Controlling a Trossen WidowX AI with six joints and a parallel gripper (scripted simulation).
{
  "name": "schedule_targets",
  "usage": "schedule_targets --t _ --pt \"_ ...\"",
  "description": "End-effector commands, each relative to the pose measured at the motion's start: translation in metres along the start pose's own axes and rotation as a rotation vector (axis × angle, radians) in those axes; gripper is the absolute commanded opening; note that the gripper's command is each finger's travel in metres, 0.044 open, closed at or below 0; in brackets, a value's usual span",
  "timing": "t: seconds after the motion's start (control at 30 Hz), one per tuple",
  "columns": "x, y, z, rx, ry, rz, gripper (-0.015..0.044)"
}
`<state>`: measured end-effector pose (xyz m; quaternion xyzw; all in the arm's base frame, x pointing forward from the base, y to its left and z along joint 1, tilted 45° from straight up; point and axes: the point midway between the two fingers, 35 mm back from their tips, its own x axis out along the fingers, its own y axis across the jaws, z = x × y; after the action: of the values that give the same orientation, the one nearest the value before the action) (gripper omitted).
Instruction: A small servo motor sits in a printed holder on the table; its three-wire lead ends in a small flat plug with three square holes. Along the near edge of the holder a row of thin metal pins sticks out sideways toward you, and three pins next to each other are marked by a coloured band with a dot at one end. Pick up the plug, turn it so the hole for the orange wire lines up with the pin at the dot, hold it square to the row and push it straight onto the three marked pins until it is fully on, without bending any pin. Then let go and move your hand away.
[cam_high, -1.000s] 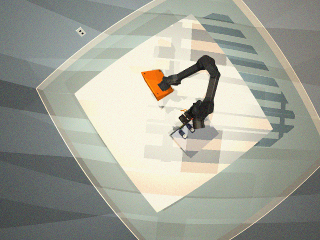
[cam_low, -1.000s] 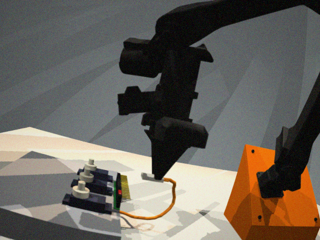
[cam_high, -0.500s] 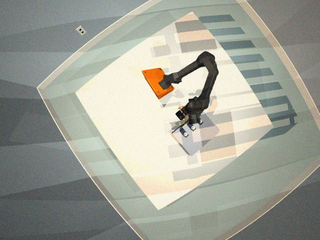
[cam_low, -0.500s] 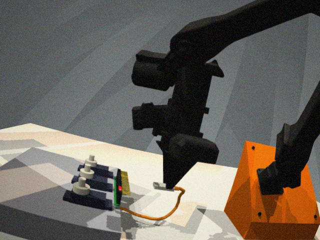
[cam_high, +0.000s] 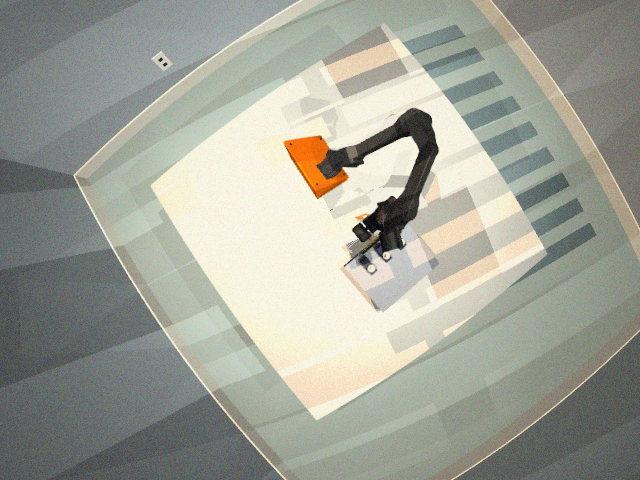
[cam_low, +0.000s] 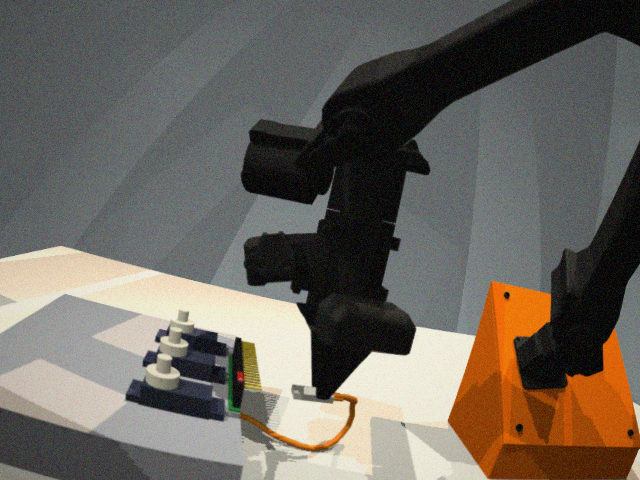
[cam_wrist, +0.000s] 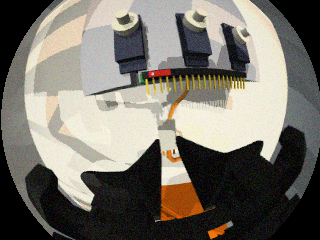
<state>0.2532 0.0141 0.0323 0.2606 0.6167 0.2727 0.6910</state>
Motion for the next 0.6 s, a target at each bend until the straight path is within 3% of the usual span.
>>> schedule_targets --t 0.0,0.57 --pt "-0.004 0.003 0.018 -0.007 -0.010 0.000 0.0000" --pt "-0.005 0.002 0.029 -0.007 -0.010 0.000 0.0000"
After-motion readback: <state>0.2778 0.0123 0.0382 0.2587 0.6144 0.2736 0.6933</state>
